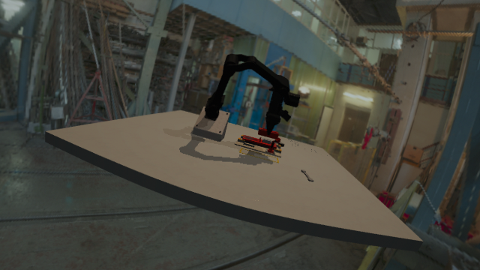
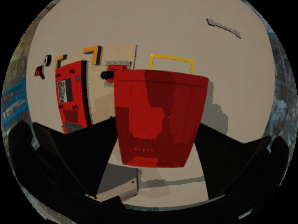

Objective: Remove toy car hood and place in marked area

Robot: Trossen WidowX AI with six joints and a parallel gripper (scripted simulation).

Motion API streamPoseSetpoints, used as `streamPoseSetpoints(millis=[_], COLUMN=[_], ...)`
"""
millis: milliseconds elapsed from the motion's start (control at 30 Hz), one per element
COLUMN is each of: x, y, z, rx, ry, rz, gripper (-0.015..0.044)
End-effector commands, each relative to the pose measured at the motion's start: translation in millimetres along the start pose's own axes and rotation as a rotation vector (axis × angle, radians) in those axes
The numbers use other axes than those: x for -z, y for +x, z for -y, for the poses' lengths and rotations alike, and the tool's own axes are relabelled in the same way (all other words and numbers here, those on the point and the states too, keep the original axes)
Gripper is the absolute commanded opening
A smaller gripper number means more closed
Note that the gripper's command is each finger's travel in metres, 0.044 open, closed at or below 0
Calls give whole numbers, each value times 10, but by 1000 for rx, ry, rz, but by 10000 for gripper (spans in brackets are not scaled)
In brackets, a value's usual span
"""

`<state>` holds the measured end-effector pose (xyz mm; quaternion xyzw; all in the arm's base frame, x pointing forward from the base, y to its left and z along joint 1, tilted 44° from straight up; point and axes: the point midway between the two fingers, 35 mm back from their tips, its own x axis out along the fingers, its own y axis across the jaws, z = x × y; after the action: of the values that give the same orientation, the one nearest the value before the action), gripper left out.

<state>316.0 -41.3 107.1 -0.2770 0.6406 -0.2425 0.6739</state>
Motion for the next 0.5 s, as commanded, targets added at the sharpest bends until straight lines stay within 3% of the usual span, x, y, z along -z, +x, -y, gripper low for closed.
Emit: streamPoseSetpoints(millis=[0,467], x=[95,124], y=[0,61], z=[173,233], rx=[9,10], ry=[-2,-1], rz=[-3,-4], gripper=[0,0])
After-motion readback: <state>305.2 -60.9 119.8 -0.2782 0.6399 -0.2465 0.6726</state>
